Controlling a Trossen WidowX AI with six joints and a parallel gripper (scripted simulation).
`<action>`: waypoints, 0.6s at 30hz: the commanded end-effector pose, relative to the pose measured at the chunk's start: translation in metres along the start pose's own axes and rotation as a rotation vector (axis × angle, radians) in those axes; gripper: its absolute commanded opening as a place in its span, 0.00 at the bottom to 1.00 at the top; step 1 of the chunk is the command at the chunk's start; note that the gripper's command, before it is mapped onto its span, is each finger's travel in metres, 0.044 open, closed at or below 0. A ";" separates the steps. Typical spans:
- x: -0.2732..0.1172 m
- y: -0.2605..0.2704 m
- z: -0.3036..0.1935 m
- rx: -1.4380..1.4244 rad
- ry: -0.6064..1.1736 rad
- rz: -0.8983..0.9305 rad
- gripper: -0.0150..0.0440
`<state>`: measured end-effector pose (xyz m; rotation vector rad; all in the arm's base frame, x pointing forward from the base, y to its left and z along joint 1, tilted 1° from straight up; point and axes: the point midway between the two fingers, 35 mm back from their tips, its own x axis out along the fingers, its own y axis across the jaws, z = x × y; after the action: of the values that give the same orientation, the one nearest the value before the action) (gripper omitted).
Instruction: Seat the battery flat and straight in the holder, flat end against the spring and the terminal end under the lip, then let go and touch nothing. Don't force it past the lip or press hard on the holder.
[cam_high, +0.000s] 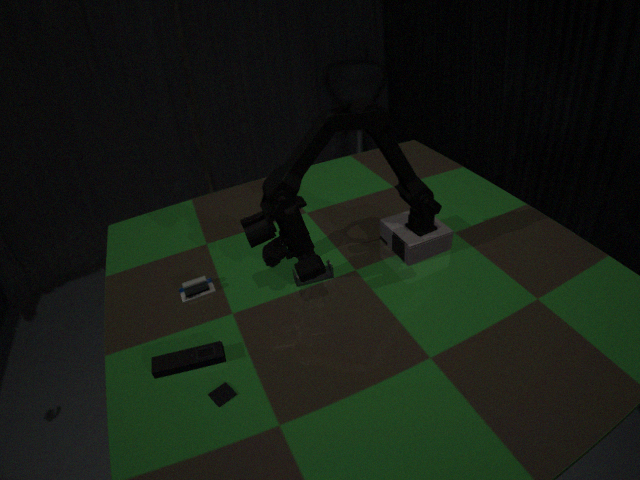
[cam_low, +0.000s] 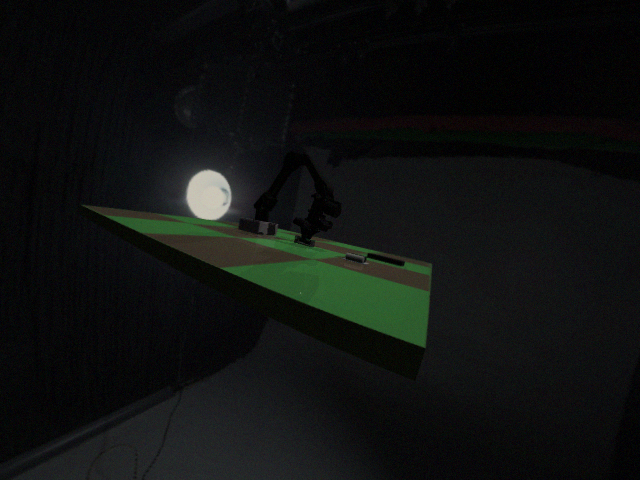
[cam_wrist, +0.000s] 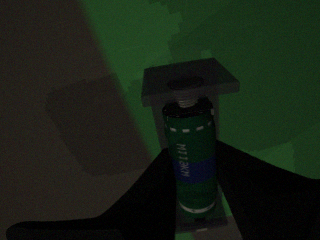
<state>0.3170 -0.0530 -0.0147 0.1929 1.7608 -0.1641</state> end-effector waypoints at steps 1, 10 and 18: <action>0.000 0.000 0.004 0.003 -0.042 -0.002 0.38; 0.001 0.000 0.002 0.004 -0.081 -0.001 0.38; 0.002 0.000 0.001 0.004 -0.103 -0.001 0.38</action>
<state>0.3146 -0.0525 -0.0172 0.1858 1.6818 -0.1692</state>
